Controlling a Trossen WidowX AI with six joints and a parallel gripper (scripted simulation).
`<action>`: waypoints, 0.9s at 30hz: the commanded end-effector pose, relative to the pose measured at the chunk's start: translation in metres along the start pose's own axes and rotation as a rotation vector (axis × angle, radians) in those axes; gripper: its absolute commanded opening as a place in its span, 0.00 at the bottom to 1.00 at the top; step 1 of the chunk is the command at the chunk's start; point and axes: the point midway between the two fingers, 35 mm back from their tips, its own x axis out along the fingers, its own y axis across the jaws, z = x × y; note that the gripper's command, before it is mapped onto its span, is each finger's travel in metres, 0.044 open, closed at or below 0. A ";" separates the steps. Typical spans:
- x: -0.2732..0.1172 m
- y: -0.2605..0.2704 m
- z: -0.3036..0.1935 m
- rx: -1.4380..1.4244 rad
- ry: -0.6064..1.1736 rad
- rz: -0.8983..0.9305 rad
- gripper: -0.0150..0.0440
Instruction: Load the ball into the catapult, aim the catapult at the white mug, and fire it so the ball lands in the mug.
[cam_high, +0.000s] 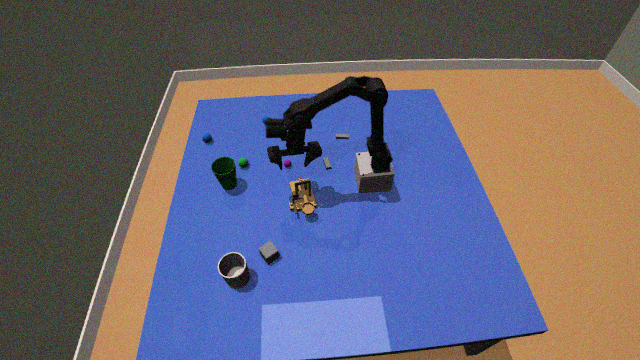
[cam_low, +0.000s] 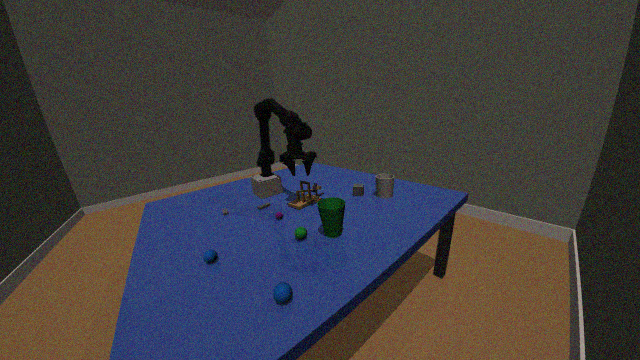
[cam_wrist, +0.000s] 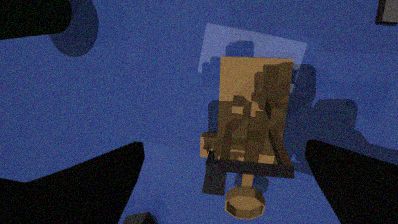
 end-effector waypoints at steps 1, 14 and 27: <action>0.018 -0.024 0.004 0.046 0.006 -0.128 1.00; 0.065 -0.030 0.003 0.048 0.007 -0.134 1.00; 0.082 -0.031 0.003 0.048 0.007 -0.134 1.00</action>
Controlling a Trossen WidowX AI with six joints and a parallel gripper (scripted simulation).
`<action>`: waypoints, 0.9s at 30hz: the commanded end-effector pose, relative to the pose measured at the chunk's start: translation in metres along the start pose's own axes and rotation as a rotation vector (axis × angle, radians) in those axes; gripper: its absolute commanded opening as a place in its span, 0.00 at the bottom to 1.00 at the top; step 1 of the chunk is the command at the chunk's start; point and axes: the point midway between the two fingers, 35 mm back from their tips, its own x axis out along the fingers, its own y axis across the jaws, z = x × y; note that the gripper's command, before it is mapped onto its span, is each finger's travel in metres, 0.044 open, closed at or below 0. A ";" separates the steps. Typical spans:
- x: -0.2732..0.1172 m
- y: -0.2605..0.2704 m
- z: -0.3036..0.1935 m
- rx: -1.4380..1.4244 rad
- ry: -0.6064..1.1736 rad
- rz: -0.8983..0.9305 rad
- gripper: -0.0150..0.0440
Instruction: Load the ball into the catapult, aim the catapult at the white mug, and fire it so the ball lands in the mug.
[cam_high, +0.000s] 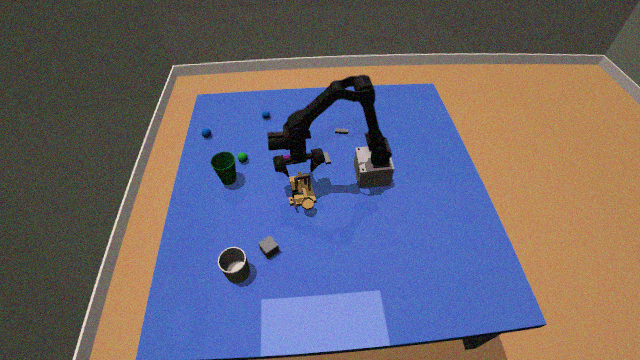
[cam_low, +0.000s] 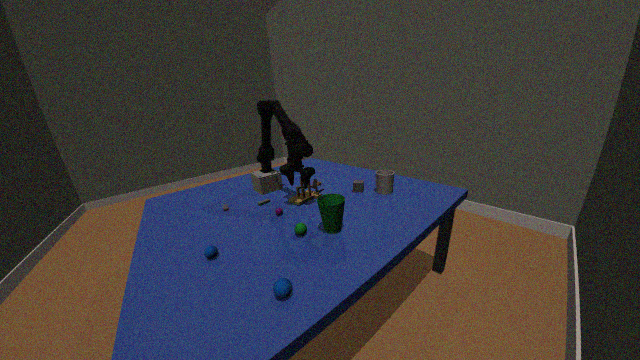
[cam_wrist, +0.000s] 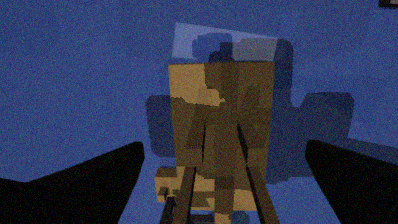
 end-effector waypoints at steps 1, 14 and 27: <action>0.008 0.000 0.000 0.003 -0.003 -0.003 1.00; 0.029 0.000 0.000 0.003 -0.003 -0.003 1.00; 0.040 -0.001 -0.001 0.000 0.000 -0.002 0.91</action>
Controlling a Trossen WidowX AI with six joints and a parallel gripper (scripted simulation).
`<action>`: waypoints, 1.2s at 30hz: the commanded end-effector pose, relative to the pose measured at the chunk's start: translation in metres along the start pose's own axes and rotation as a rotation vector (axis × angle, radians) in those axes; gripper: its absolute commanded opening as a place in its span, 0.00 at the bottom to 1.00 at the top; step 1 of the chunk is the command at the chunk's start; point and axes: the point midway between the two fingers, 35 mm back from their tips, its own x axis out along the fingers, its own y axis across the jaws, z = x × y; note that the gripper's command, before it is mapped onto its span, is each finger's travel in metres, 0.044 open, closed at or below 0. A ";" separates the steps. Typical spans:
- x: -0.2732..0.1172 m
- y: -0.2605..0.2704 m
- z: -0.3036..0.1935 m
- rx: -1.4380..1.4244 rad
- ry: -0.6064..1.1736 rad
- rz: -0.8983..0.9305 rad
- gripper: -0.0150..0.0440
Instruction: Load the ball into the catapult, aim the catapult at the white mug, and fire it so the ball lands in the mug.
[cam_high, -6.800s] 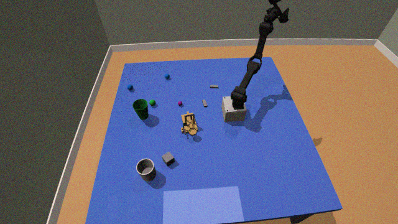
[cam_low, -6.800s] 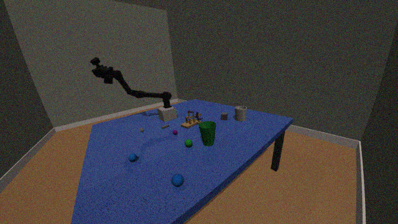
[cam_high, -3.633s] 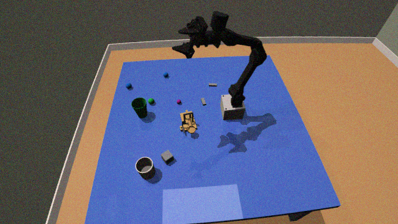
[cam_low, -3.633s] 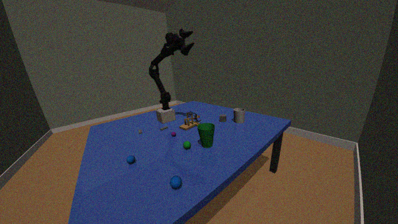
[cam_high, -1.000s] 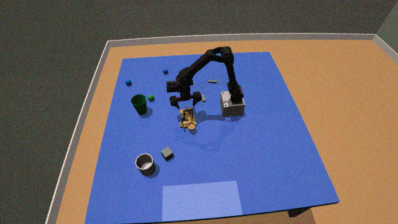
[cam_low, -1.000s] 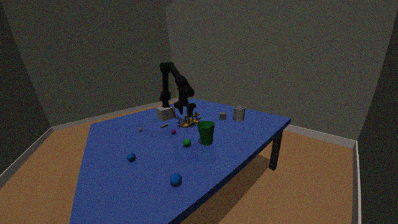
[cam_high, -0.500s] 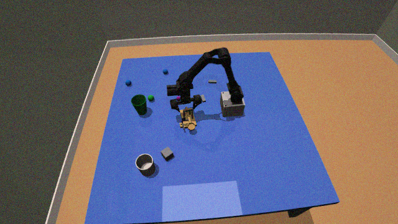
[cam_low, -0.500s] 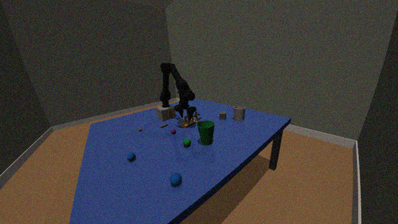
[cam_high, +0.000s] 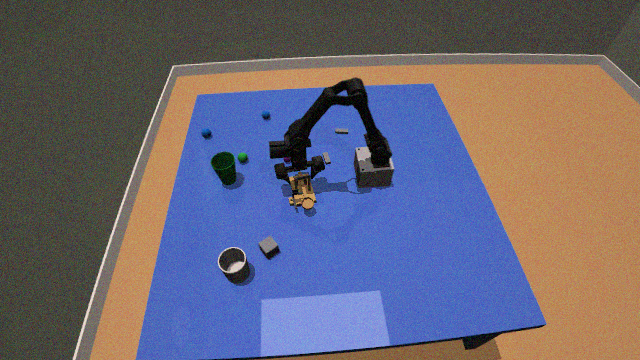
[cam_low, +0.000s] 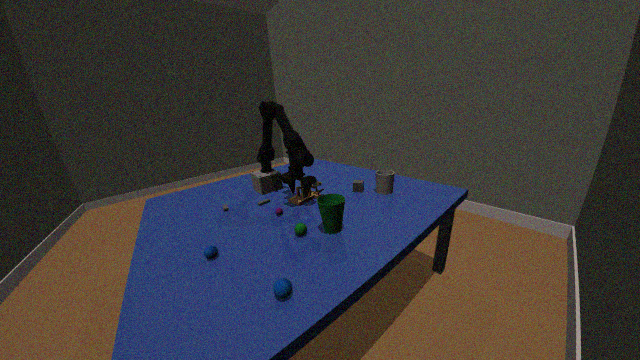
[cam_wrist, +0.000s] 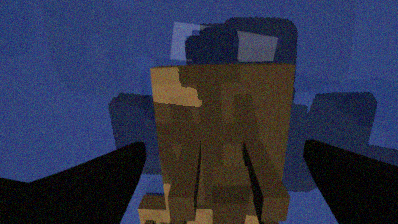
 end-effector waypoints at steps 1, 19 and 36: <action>-0.001 0.000 0.000 0.000 0.000 0.001 0.87; -0.039 0.001 0.000 0.000 -0.001 0.001 0.25; -0.049 0.011 -0.055 -0.358 0.003 0.000 0.25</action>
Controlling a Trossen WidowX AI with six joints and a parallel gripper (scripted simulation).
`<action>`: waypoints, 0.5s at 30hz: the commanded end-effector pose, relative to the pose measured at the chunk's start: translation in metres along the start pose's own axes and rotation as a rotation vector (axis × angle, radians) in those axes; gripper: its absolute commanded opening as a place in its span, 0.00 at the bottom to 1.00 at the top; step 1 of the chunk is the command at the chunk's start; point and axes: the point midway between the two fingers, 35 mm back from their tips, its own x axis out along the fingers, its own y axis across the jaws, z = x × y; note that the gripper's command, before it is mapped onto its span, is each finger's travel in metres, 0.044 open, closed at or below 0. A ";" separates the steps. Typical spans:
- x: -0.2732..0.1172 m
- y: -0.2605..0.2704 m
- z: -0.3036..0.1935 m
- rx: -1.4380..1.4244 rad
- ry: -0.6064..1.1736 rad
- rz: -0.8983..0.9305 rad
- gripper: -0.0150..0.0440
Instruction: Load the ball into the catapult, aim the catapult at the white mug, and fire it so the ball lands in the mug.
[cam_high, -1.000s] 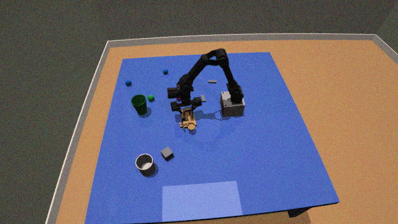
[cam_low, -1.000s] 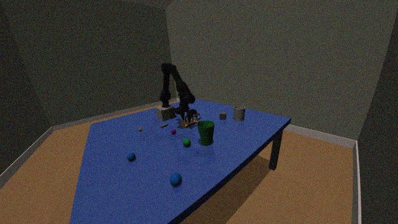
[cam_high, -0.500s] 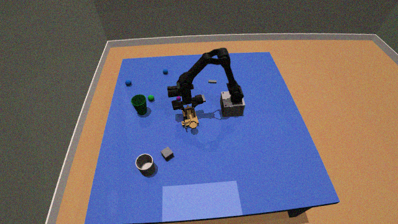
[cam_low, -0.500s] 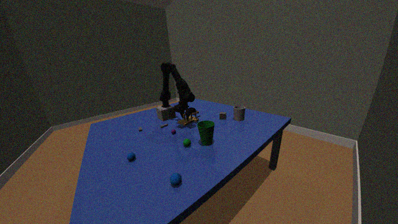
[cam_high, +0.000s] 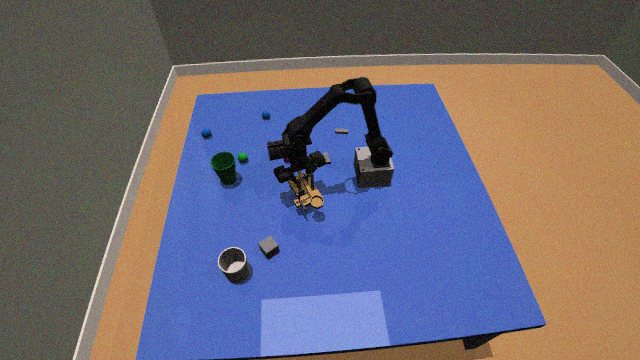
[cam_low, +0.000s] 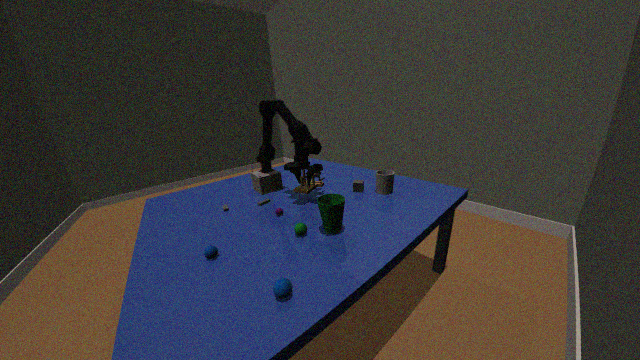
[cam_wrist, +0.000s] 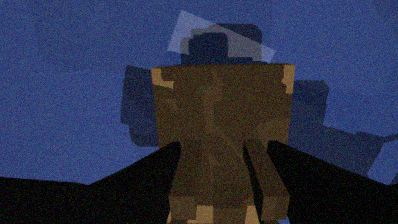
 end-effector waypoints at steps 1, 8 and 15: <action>-0.004 0.012 -0.021 -0.152 -0.003 0.013 0.25; -0.003 0.025 -0.057 -0.392 -0.002 0.014 0.25; -0.004 0.039 -0.097 -0.633 -0.002 0.016 0.25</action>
